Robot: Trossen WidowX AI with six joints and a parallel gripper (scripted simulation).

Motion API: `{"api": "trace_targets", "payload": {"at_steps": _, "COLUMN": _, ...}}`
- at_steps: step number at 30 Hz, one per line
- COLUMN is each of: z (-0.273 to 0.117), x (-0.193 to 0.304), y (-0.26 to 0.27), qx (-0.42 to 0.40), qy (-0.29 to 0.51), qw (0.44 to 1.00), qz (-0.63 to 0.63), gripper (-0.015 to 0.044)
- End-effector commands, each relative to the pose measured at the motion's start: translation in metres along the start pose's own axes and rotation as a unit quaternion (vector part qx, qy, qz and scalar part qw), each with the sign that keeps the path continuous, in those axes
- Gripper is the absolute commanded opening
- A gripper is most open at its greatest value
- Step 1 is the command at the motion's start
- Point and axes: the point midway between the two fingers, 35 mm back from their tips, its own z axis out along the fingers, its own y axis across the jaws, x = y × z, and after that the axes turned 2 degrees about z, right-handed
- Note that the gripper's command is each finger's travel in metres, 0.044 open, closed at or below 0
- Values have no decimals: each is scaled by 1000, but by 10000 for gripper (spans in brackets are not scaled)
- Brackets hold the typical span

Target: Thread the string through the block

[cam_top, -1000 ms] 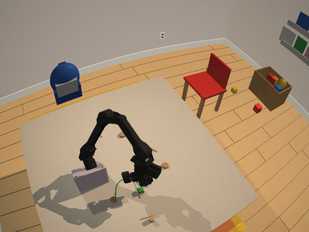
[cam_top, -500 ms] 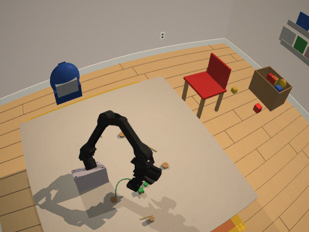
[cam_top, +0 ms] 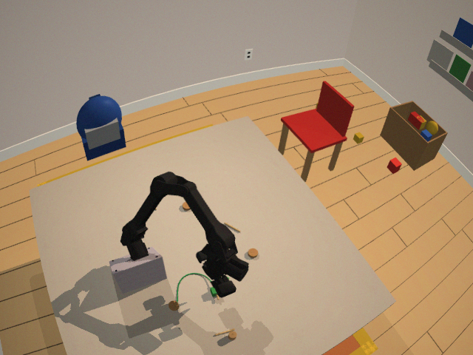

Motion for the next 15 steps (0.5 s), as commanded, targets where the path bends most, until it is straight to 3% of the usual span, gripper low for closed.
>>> {"api": "trace_targets", "payload": {"at_steps": 1, "z": 0, "x": 0, "y": -23, "qx": 4, "qy": 5, "qw": 916, "qz": -401, "gripper": 125}}
{"api": "trace_targets", "payload": {"at_steps": 10, "z": 1, "x": 2, "y": -32, "qx": 2, "qy": 8, "qw": 766, "qz": -642, "gripper": 125}}
{"api": "trace_targets", "payload": {"at_steps": 15, "z": 1, "x": 2, "y": -33, "qx": 2, "qy": 8, "qw": 760, "qz": -649, "gripper": 125}}
